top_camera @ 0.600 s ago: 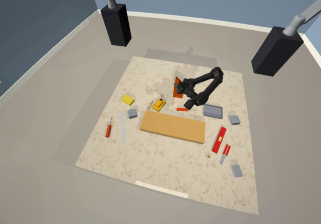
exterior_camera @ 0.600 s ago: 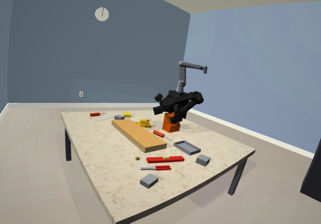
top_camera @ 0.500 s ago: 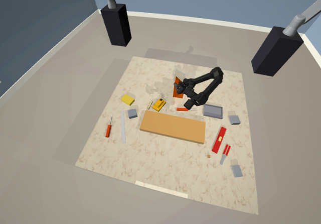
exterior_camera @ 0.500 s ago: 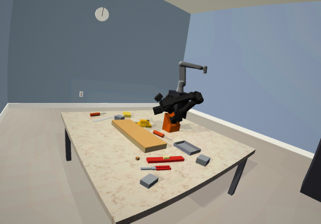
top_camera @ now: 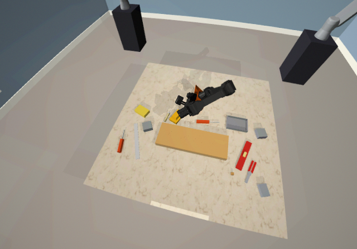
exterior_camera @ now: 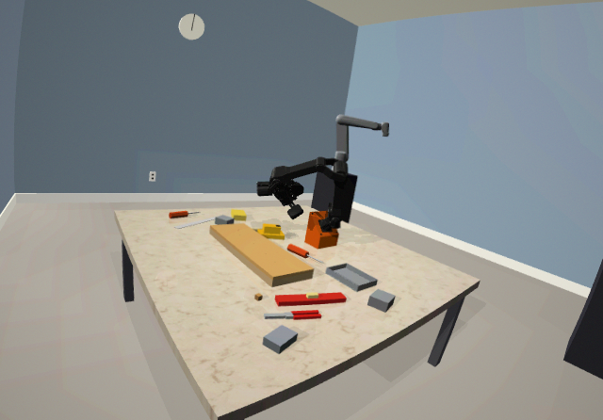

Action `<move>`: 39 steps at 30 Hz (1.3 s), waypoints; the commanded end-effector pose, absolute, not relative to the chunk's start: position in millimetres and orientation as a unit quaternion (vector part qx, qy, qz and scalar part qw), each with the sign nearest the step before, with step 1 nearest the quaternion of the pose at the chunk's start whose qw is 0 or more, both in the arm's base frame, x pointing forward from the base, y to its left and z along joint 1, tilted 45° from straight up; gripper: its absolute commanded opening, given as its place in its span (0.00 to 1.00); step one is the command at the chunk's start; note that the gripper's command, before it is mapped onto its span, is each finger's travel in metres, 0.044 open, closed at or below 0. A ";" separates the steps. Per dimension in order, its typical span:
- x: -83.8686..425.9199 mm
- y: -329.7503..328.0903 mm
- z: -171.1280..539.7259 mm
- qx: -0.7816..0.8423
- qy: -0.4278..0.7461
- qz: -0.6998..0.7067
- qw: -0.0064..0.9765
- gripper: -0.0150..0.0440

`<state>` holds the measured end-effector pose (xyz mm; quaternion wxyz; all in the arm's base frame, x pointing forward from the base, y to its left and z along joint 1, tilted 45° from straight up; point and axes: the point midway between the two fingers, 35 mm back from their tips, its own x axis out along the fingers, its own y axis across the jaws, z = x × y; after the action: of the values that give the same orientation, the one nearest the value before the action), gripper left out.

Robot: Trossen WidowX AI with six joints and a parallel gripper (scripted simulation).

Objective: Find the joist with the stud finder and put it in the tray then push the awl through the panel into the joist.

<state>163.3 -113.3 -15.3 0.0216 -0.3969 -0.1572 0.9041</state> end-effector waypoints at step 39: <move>195.1 -104.5 -121.8 -0.482 -0.189 0.780 0.351 1.00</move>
<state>196.1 -110.3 -117.0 0.3475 -0.4851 -0.1890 0.7798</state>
